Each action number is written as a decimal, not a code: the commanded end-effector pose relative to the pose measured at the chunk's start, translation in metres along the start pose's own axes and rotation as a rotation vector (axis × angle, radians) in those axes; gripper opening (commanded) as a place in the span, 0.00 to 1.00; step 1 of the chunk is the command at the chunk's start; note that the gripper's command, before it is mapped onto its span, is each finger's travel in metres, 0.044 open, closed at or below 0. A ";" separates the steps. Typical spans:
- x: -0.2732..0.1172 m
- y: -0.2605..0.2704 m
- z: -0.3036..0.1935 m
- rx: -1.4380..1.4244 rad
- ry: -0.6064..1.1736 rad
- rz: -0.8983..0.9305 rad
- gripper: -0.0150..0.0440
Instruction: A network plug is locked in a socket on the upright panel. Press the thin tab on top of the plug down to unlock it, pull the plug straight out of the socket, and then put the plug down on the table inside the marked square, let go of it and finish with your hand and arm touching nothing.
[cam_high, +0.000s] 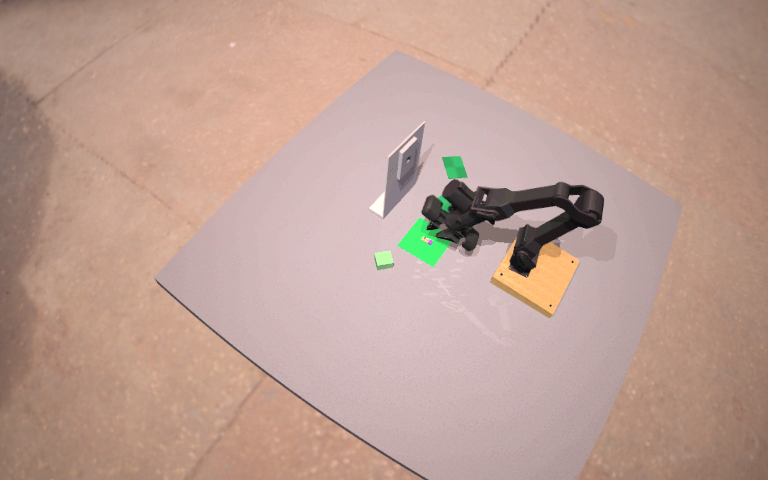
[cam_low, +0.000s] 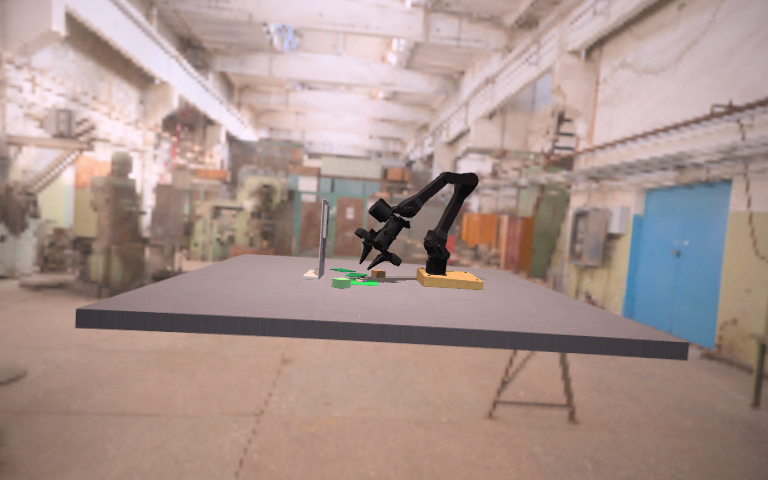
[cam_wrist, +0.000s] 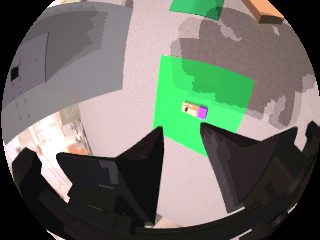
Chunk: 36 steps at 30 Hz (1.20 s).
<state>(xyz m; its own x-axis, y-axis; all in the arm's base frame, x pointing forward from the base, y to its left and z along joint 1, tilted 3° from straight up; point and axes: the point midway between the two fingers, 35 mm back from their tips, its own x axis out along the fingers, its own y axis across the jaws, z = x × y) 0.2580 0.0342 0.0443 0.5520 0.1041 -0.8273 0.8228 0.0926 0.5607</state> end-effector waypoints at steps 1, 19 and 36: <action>-0.006 0.008 -0.001 -0.004 0.004 0.009 0.52; -0.030 0.023 0.000 -0.004 0.003 0.009 0.52; -0.055 0.035 0.000 -0.004 0.003 0.009 0.52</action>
<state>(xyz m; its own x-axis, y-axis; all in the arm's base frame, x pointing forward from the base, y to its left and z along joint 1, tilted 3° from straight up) 0.2553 0.0314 0.1012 0.5518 0.1021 -0.8277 0.8232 0.0921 0.5602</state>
